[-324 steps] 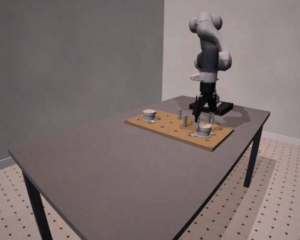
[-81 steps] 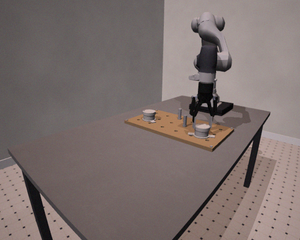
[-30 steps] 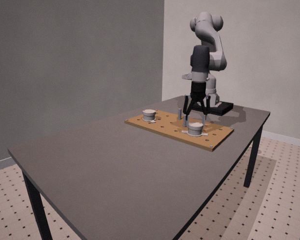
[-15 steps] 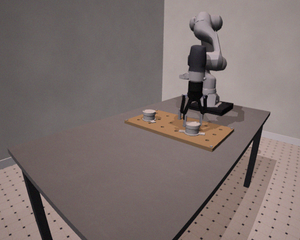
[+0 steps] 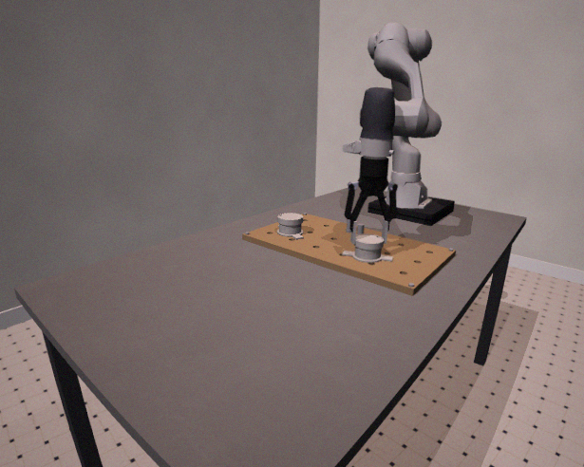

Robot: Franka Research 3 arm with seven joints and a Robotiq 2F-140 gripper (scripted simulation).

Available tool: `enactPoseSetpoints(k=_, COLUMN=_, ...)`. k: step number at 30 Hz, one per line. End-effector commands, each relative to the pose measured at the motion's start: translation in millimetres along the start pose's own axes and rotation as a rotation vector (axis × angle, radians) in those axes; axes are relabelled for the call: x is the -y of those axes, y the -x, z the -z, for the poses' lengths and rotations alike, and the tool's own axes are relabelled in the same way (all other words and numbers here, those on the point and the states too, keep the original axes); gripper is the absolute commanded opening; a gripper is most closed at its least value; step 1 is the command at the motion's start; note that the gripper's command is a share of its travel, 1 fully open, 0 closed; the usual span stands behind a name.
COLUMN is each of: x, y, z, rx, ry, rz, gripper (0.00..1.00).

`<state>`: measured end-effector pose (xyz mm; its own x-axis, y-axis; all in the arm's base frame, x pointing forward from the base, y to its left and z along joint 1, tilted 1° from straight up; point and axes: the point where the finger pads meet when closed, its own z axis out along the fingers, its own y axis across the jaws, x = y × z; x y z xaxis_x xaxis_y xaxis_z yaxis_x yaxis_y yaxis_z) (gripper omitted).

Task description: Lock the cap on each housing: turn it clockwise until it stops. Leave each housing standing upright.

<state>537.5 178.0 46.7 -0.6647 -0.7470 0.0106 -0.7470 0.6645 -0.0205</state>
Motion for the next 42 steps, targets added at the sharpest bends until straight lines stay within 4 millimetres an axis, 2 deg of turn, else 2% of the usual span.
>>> enactPoseSetpoints(k=1, x=5.1, y=-5.8, z=-1.3, rx=0.000, ry=0.003, rz=0.018, gripper=0.10)
enactPoseSetpoints(k=42, x=49.7, y=-48.9, z=-1.4, rx=0.000, ry=0.003, rz=0.018, gripper=0.10)
